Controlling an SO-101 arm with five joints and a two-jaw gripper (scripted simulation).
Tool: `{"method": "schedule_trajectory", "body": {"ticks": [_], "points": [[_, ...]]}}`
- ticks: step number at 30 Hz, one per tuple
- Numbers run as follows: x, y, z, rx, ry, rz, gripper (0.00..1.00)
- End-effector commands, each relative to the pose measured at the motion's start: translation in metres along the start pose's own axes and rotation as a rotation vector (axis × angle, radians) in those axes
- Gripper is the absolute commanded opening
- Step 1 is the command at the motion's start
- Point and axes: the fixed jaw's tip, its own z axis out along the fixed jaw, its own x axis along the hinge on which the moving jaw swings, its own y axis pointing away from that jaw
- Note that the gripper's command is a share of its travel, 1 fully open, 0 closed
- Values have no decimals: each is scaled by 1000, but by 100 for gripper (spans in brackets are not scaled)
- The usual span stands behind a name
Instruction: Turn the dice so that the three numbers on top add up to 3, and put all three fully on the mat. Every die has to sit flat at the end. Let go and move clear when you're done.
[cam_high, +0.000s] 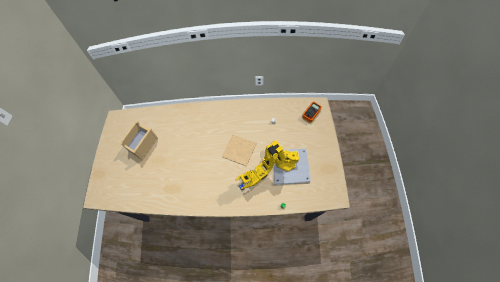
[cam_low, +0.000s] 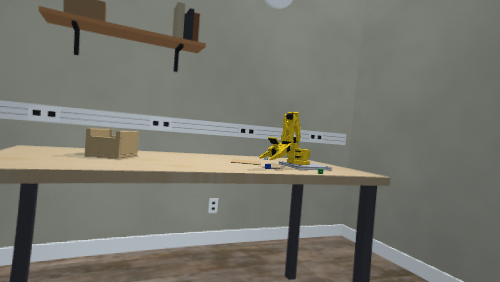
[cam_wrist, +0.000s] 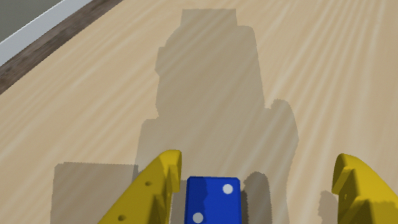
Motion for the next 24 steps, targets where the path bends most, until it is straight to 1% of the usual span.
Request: {"method": "schedule_trajectory", "body": {"ticks": [1,8,24], "points": [[-10,2,-6,-7,21,-11,29],[-19,2,-13,-7,21,-11,29],[-20,2,-13,-7,21,-11,29]]}}
